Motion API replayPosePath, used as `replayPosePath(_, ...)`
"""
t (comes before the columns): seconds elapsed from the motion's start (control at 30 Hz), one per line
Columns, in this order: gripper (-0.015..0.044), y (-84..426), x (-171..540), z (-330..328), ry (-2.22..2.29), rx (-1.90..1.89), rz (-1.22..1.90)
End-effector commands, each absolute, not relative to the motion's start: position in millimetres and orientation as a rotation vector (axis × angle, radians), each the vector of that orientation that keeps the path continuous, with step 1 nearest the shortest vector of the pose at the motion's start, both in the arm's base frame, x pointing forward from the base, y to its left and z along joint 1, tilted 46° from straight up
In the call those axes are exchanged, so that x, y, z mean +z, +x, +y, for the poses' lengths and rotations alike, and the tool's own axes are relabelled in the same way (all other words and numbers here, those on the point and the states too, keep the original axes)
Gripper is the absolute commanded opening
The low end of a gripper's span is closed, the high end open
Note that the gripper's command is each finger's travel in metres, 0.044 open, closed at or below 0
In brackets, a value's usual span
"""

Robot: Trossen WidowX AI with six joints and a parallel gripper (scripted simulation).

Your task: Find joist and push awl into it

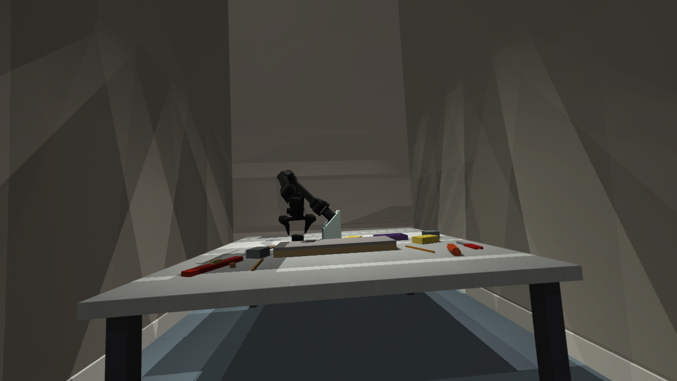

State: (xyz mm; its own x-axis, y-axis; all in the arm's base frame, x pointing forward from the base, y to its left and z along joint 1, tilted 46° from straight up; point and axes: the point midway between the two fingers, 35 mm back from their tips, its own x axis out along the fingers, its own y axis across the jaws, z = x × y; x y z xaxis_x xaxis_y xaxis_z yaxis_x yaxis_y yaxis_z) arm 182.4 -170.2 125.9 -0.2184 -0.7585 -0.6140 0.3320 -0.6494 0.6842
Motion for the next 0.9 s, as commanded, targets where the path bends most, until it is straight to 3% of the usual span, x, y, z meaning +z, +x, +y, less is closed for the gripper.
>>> replayPosePath(0.0, 0.044, 181, 121, -174, 1.298, -1.941, -0.535)
replayPosePath(0.7, 0.044, 180, 100, -198, 1.293, -1.94, -0.539)
replayPosePath(0.8, 0.0361, 180, 100, -198, 1.293, -1.94, -0.539)
replayPosePath(0.87, 0.0348, 180, 100, -198, 1.293, -1.94, -0.539)
